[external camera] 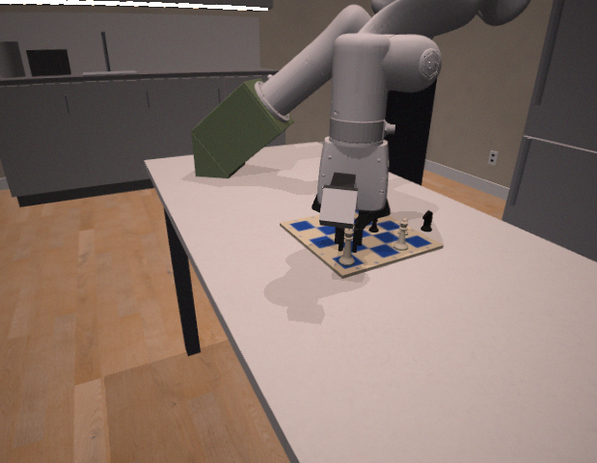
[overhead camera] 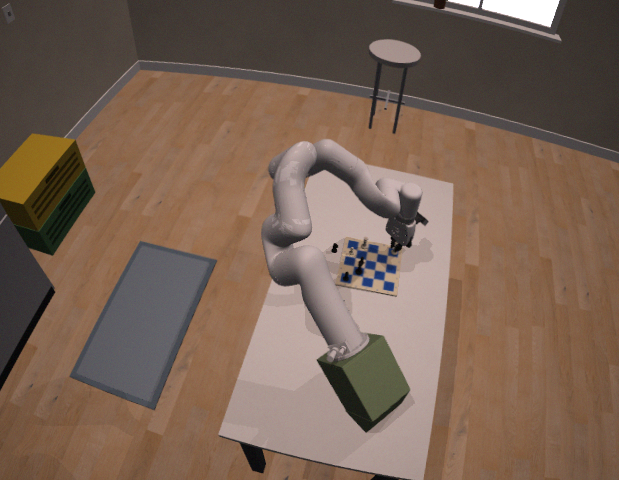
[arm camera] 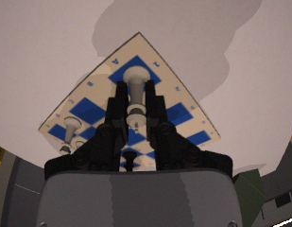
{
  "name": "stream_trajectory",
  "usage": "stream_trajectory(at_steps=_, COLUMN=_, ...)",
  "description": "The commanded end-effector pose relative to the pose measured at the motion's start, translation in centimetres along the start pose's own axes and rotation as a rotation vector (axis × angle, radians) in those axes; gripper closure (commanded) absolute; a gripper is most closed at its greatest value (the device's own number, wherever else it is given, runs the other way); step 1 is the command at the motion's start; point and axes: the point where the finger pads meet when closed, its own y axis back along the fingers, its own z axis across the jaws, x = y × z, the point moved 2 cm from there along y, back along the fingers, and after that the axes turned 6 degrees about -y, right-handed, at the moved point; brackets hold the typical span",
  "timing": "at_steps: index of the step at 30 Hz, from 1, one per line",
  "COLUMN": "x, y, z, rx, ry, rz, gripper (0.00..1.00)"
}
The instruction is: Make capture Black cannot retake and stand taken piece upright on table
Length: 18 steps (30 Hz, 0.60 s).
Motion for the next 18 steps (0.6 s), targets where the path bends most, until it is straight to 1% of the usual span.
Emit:
stream_trajectory(at_steps=1, x=0.1, y=0.11, z=-0.05, rx=0.0, ry=0.001, rz=0.003, gripper=1.0)
stream_trajectory(at_steps=14, x=0.1, y=0.12, z=-0.05, rx=0.0, ry=0.001, rz=0.003, gripper=1.0)
stream_trajectory(at_steps=18, x=0.1, y=0.75, z=-0.05, rx=0.0, ry=0.001, rz=0.003, gripper=1.0)
